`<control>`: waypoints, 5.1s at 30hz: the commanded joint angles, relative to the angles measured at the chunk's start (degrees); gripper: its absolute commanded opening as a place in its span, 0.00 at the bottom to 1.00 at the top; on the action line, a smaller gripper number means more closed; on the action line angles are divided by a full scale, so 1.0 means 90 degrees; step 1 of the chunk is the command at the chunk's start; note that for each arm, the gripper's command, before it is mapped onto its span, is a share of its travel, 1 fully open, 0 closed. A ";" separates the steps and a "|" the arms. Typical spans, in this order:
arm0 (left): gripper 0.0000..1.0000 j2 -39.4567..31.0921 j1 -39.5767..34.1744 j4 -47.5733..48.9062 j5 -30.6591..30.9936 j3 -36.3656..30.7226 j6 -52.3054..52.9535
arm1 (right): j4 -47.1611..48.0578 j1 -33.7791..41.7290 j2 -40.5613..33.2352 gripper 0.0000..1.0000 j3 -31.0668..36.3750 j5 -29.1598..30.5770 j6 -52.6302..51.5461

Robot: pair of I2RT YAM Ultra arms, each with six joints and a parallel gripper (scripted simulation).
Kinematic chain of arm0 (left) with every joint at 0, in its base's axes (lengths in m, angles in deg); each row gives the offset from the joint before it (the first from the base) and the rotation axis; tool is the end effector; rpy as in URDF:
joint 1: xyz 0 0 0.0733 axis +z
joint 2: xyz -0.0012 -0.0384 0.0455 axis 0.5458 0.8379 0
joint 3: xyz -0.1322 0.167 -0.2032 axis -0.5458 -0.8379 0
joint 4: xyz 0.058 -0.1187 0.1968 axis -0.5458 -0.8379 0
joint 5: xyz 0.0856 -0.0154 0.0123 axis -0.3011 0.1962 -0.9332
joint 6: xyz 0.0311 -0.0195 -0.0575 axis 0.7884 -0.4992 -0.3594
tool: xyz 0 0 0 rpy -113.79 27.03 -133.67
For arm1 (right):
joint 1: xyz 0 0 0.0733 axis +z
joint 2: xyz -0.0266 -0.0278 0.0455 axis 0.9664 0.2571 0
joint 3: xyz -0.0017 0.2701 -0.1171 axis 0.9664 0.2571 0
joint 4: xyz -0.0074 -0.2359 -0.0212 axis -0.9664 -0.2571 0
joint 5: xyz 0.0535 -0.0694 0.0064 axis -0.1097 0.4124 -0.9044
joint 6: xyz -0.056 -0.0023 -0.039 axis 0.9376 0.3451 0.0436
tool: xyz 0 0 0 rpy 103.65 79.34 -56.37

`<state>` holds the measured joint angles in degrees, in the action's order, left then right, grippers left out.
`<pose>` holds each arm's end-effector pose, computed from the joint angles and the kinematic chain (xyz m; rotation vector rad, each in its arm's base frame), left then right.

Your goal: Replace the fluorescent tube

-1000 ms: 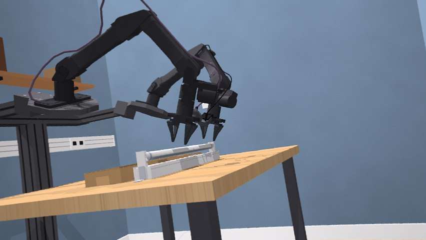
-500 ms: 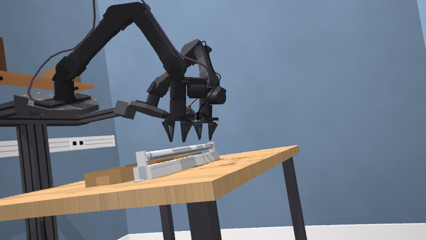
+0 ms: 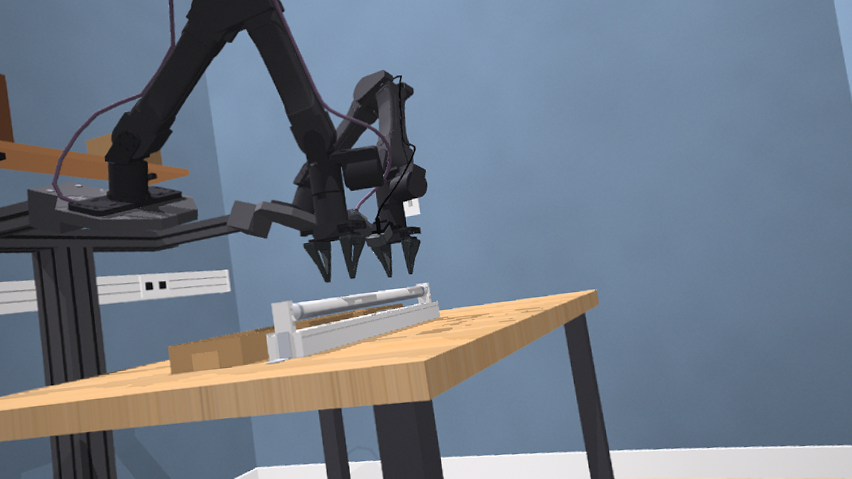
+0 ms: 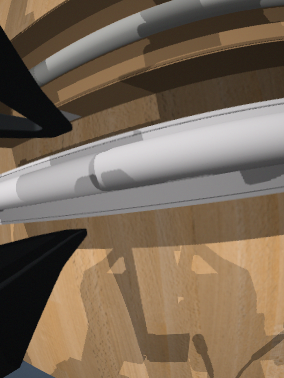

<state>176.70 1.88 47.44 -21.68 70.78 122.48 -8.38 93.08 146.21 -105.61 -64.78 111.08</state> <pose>0.3447 -0.1832 0.0511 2.1310 2.1132 0.6442 0.3507 0.0957 0.0806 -2.1340 2.1028 -0.6473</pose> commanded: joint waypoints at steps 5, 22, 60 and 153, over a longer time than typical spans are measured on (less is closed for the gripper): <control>0.49 -0.0071 -0.0159 0.0356 0.0028 -0.0240 -0.0023 | 0.0374 0.0128 -0.0266 0.49 0.0262 -0.0045 0.0062; 0.49 0.0572 0.0192 0.0860 0.0081 0.0078 0.0286 | 0.0930 -0.0179 0.0613 0.49 -0.0039 -0.0101 0.0255; 0.11 0.0838 0.0205 0.0846 0.0103 0.0158 0.0319 | 0.1061 -0.0208 0.0939 0.49 -0.0121 -0.0138 0.0344; 0.11 0.2539 0.0893 -0.4094 0.1492 0.4234 0.0145 | -0.4216 -0.0645 0.2661 0.11 -0.4152 -0.0857 -0.0200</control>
<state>198.34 9.14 13.91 -9.94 105.69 123.66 -42.93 87.88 168.94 -139.69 -71.73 109.72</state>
